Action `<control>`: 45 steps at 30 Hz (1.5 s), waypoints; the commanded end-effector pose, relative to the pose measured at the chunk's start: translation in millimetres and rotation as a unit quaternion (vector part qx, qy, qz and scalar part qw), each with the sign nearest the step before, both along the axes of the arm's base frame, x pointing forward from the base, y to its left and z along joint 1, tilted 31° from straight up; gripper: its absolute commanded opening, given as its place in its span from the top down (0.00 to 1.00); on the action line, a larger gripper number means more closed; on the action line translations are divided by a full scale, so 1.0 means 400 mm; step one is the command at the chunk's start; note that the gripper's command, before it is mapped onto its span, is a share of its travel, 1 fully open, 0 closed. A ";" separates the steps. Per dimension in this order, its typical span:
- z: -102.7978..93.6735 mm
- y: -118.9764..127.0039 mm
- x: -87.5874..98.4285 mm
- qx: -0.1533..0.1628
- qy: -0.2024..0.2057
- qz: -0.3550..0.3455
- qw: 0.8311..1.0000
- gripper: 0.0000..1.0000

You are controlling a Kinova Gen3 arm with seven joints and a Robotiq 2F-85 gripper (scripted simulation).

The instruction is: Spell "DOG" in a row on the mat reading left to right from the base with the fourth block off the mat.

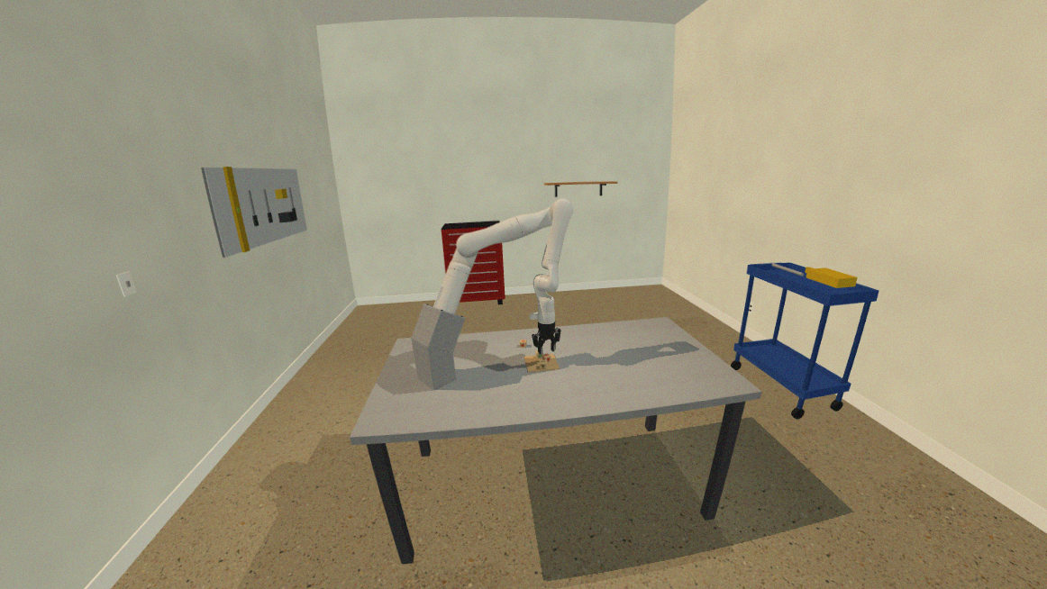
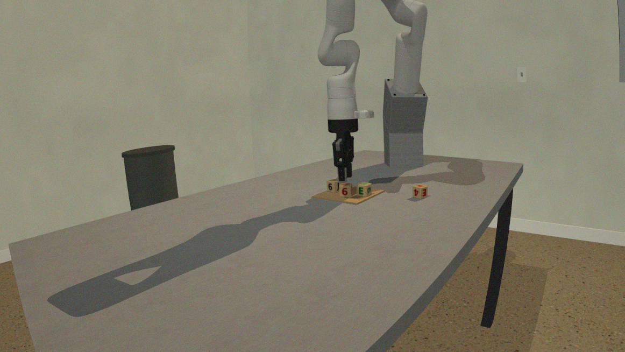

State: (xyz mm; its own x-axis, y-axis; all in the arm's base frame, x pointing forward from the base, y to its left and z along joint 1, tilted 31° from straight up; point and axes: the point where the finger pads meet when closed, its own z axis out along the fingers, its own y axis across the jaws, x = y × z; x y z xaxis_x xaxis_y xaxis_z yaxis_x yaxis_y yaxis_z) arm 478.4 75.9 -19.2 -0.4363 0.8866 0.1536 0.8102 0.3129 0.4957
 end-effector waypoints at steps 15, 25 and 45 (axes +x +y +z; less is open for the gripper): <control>0.002 0.002 -0.001 0.000 -0.001 0.002 1.000 0.36; -0.002 0.001 -0.007 0.000 0.001 0.002 1.000 0.36; -0.035 0.015 0.017 0.000 -0.002 0.002 1.000 0.36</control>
State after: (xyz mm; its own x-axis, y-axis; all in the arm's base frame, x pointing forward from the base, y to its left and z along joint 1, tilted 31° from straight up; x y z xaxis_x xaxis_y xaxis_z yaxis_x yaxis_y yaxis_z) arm 481.8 77.6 -28.5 -0.4310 0.8889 0.1553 0.8134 0.3083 0.4933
